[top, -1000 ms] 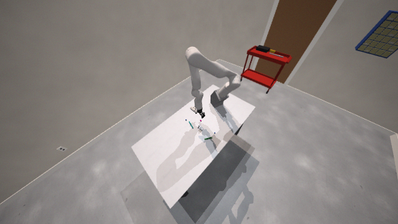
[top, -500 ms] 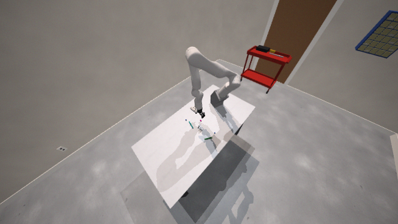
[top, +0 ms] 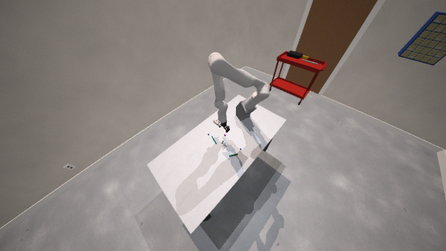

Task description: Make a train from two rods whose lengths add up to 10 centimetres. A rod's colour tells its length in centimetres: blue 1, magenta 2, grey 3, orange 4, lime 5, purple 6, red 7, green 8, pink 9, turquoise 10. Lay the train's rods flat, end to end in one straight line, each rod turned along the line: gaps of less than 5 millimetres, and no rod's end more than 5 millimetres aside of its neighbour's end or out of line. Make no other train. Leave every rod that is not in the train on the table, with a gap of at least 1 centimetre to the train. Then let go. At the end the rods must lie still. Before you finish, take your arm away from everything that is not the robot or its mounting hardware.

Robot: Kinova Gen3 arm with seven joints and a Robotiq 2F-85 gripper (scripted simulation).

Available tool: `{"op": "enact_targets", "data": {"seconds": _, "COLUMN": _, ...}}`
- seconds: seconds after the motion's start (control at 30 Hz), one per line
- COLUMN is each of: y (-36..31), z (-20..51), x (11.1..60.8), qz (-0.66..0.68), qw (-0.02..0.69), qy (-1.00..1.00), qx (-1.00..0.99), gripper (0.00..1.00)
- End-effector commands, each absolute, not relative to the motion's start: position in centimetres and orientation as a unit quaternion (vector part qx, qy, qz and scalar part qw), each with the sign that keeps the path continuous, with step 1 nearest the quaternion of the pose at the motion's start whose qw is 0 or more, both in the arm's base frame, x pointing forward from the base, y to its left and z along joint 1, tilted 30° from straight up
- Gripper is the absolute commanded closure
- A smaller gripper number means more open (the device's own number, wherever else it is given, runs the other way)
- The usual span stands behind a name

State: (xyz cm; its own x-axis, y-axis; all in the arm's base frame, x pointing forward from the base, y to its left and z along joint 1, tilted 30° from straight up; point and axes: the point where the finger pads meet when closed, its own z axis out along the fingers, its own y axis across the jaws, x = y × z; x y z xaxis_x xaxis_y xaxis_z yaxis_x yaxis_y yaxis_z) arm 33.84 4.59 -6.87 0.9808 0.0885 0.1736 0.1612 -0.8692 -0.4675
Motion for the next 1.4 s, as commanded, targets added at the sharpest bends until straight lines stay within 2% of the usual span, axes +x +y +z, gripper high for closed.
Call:
{"op": "enact_targets", "data": {"seconds": 0.0, "y": 4.5, "z": -6.8, "x": 33.9, "qz": -0.074, "qw": 0.247, "qy": -0.065, "qx": -0.964, "gripper": 0.0}}
{"op": "enact_targets", "data": {"seconds": 1.1, "y": 4.5, "z": -6.9, "x": 33.9, "qz": -0.074, "qw": 0.247, "qy": -0.064, "qx": -0.964, "gripper": 0.0}}
{"op": "enact_targets", "data": {"seconds": 1.37, "y": 3.7, "z": -7.7, "x": 34.9, "qz": -0.054, "qw": 0.245, "qy": 0.014, "qx": -0.968, "gripper": 0.0}}
